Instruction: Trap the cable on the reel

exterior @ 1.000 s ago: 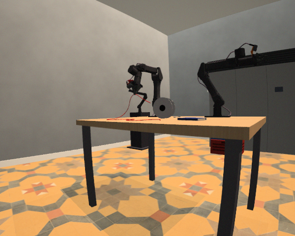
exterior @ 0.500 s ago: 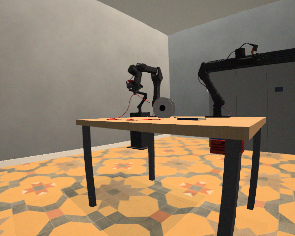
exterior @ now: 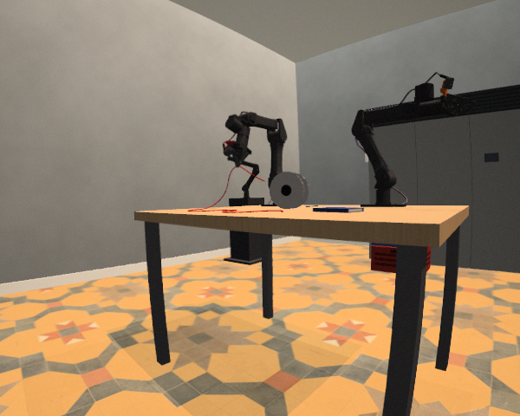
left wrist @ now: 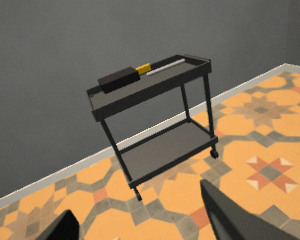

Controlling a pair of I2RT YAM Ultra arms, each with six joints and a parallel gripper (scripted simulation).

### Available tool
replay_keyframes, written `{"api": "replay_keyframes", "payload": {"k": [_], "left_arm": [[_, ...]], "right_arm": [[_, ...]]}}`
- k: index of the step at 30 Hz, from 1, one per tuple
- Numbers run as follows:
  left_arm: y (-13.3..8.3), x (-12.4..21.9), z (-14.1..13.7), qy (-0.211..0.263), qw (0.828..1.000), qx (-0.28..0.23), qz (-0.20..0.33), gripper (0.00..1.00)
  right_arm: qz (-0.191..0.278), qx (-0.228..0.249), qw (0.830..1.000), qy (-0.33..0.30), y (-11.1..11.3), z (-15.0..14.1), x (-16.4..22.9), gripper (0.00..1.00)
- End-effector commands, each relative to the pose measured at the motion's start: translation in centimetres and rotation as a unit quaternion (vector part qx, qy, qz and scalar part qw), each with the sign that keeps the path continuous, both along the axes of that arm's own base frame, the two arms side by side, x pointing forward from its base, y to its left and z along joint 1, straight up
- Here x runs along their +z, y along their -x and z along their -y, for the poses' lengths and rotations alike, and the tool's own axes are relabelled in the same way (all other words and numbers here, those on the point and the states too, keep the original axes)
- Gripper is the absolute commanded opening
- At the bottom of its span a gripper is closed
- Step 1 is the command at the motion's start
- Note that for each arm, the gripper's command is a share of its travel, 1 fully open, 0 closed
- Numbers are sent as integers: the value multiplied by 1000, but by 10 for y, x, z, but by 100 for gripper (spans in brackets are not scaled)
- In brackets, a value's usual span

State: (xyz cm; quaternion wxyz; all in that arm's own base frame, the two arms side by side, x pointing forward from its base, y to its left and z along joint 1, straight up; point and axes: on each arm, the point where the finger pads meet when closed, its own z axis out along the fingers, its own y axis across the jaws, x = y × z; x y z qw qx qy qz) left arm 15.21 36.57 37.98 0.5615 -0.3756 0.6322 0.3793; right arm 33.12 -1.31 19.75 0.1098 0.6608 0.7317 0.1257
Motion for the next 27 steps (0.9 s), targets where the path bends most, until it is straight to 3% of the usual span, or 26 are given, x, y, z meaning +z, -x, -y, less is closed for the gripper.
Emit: {"api": "replay_keyframes", "payload": {"k": [1, 5, 7, 13, 18, 22, 24, 27], "left_arm": [[-36, -2, 11, 9, 998, -63, -25, 75], [-77, -14, 31, 19, 990, -134, -46, 75], [-77, -14, 31, 19, 990, -134, -46, 75], [-143, -38, 78, 34, 962, -257, -84, 75], [-194, -57, 133, 38, 922, -369, -115, 75], [-227, -73, 188, 40, 877, -459, -139, 75], [-227, -73, 188, 40, 877, -459, -139, 75], [-246, -85, 233, 39, 836, -524, -156, 75]], "right_arm": [[14, 11, 1000, 8, -4, -4, 13, 0], [14, 11, 1000, 8, -4, -4, 13, 0], [14, 11, 1000, 8, -4, -4, 13, 0], [14, 11, 1000, 8, -4, -4, 13, 0], [14, 11, 1000, 8, -4, -4, 13, 0], [14, 11, 1000, 8, -4, -4, 13, 0], [14, 11, 1000, 8, -4, -4, 13, 0], [14, 11, 1000, 8, -4, -4, 13, 0]]}}
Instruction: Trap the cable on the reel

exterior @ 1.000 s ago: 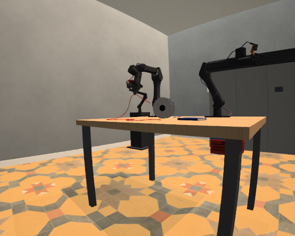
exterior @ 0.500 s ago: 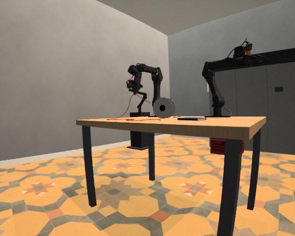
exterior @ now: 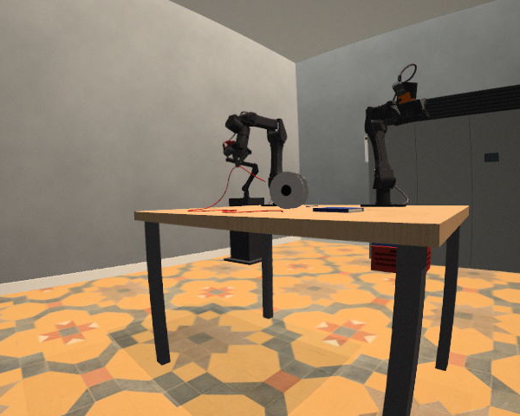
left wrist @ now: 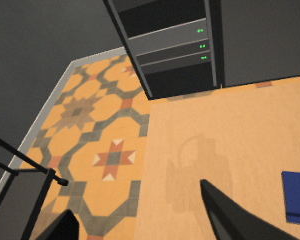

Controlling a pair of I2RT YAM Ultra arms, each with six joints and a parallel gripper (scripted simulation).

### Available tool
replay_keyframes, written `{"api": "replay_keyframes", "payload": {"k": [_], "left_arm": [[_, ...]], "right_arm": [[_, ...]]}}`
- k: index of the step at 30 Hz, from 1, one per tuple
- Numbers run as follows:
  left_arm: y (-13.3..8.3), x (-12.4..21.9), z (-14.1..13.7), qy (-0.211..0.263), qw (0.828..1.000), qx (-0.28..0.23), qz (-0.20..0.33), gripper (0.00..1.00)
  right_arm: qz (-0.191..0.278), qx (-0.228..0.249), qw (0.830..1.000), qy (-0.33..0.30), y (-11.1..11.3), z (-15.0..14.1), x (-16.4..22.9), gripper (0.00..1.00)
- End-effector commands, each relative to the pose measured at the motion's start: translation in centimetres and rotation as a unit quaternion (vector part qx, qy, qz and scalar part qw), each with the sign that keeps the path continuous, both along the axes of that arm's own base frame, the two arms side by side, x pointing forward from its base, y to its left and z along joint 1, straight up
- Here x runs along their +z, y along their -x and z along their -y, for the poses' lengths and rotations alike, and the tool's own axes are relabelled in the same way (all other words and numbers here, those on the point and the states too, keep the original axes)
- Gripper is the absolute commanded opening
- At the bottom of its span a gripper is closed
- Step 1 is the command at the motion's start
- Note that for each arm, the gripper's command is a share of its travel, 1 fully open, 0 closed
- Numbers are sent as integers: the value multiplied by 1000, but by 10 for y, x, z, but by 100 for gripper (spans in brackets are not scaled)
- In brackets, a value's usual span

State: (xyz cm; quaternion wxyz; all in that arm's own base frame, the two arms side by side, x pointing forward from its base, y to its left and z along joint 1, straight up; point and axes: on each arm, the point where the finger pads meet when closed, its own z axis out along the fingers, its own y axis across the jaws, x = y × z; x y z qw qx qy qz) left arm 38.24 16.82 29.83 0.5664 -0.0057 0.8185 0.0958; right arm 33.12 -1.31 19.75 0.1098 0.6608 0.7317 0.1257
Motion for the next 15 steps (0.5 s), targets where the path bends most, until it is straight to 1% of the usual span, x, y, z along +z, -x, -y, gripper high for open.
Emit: {"api": "replay_keyframes", "payload": {"k": [1, 3, 6, 9, 12, 14, 15], "left_arm": [[-21, -8, 51, -1, 995, -97, -25, 75], [-30, -14, 83, -1, 988, -148, -34, 75], [-37, -25, 131, 0, 974, -223, -49, 75], [-38, -35, 179, 0, 953, -295, -61, 75], [-33, -44, 224, 0, 929, -363, -72, 75], [-33, -44, 224, 0, 929, -363, -72, 75], [-32, -43, 238, -2, 921, -384, -71, 75]], "right_arm": [[14, 11, 1000, 8, -4, -4, 13, 0], [14, 11, 1000, 8, -4, -4, 13, 0], [14, 11, 1000, 8, -4, -4, 13, 0], [14, 11, 1000, 8, -4, -4, 13, 0], [14, 11, 1000, 8, -4, -4, 13, 0], [14, 11, 1000, 8, -4, -4, 13, 0], [14, 11, 1000, 8, -4, -4, 13, 0]]}}
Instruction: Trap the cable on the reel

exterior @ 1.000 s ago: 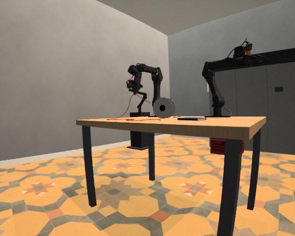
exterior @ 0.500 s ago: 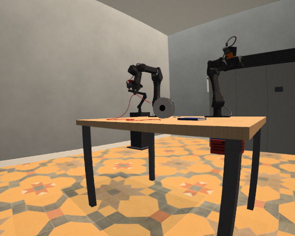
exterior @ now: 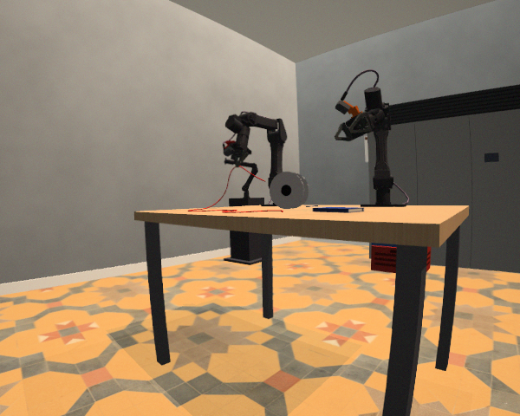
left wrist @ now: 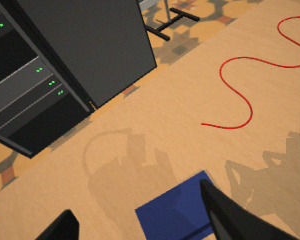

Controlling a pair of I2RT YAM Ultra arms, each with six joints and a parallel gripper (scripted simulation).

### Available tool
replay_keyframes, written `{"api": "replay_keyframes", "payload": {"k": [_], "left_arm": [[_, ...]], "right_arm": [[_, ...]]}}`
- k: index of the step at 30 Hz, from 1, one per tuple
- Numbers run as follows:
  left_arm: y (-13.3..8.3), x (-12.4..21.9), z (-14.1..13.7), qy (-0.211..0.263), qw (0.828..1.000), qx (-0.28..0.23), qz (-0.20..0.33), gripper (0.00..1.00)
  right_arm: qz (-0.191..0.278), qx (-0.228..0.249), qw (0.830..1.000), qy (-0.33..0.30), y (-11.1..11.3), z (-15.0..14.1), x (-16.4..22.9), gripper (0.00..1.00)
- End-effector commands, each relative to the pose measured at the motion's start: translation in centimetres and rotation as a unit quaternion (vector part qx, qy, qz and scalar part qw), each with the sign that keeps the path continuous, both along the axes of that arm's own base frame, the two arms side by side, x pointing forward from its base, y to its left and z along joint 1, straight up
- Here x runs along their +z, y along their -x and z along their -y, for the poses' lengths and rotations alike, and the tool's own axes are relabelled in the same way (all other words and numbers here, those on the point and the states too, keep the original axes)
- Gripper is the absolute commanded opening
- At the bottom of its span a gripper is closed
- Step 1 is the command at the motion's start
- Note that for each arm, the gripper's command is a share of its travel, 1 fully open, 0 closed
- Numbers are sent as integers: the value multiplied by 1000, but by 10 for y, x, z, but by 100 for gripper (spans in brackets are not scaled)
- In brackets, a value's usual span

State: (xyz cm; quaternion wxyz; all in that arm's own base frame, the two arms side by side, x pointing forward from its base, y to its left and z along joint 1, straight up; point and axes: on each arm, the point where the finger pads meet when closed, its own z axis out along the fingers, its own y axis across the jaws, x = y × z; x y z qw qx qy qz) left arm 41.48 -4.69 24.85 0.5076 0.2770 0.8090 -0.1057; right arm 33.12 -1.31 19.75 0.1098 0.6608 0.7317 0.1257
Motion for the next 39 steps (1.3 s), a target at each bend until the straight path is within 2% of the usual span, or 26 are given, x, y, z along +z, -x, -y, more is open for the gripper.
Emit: {"api": "replay_keyframes", "payload": {"k": [1, 8, 14, 16, 22, 28, 39], "left_arm": [[5, 1, 37, -3, 997, -71, -9, 75], [35, -15, 123, 1, 977, -213, -29, 75], [66, -24, 176, 5, 951, -306, -42, 75], [66, -24, 176, 5, 951, -306, -42, 75], [93, -30, 211, 8, 927, -373, -50, 75], [113, -32, 232, 10, 909, -413, -54, 75], [125, -33, 243, 12, 898, -436, -56, 75]], "right_arm": [[14, 11, 1000, 8, -4, -4, 13, 0], [14, 11, 1000, 8, -4, -4, 13, 0], [14, 11, 1000, 8, -4, -4, 13, 0], [14, 11, 1000, 8, -4, -4, 13, 0], [14, 11, 1000, 8, -4, -4, 13, 0], [14, 11, 1000, 8, -4, -4, 13, 0], [14, 11, 1000, 8, -4, -4, 13, 0]]}}
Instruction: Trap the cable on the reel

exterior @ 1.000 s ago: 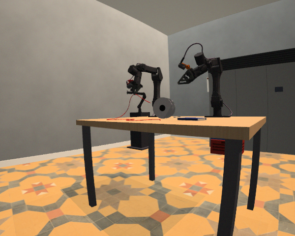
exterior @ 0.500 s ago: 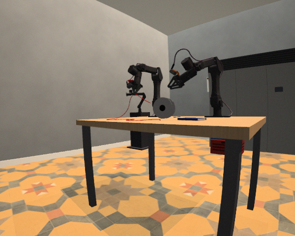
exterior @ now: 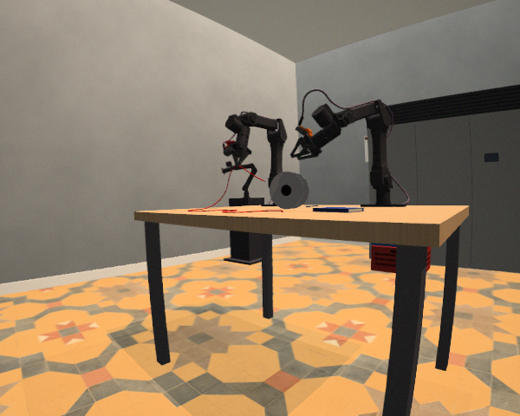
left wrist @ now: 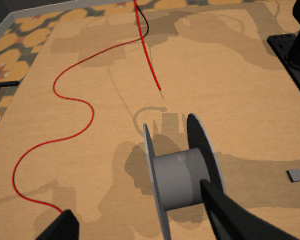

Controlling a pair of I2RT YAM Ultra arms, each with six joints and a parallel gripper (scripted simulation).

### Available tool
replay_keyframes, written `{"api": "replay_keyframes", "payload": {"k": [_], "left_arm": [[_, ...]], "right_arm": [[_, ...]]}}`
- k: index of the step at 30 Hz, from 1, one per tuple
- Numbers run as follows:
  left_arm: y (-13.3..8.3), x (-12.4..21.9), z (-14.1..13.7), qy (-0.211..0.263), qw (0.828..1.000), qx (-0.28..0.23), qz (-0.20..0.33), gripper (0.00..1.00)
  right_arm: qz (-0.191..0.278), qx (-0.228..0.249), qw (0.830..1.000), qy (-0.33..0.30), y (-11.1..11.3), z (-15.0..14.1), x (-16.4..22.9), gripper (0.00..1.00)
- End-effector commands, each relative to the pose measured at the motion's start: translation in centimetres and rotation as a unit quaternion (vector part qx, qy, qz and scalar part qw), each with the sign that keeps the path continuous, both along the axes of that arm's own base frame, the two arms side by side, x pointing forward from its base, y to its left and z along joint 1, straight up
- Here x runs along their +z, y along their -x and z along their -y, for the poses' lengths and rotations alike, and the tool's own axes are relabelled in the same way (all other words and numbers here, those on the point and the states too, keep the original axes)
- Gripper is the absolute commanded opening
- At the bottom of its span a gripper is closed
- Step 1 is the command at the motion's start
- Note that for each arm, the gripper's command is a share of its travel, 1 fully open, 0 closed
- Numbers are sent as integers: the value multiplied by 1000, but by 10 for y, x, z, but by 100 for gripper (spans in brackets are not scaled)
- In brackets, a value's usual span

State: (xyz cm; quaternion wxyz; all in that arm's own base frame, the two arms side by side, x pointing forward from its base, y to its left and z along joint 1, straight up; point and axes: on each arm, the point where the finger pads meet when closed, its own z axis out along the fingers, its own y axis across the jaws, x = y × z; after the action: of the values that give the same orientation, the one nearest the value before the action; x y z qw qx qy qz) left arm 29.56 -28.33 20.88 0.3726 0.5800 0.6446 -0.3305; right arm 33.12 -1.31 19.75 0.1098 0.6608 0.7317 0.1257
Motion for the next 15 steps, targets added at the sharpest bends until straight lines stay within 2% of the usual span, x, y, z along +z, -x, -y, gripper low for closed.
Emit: {"api": "replay_keyframes", "payload": {"k": [1, 7, 11, 13, 15], "left_arm": [[6, 8, 7, 5, 1000, -19, -1, 75], [5, 6, 6, 4, 1000, -18, -3, 75], [9, -4, 4, 0, 1000, -18, -13, 75], [14, -19, 2, -8, 999, -18, -30, 75], [9, -18, 5, -1, 1000, -19, -15, 75]], "right_arm": [[14, 11, 1000, 8, -4, -4, 13, 0], [14, 10, 1000, 7, -4, -4, 13, 0], [14, 8, 1000, 7, -4, -3, 13, 0], [14, 7, 1000, 7, -4, -2, 13, 0], [14, 6, 1000, 8, -4, -1, 13, 0]]}}
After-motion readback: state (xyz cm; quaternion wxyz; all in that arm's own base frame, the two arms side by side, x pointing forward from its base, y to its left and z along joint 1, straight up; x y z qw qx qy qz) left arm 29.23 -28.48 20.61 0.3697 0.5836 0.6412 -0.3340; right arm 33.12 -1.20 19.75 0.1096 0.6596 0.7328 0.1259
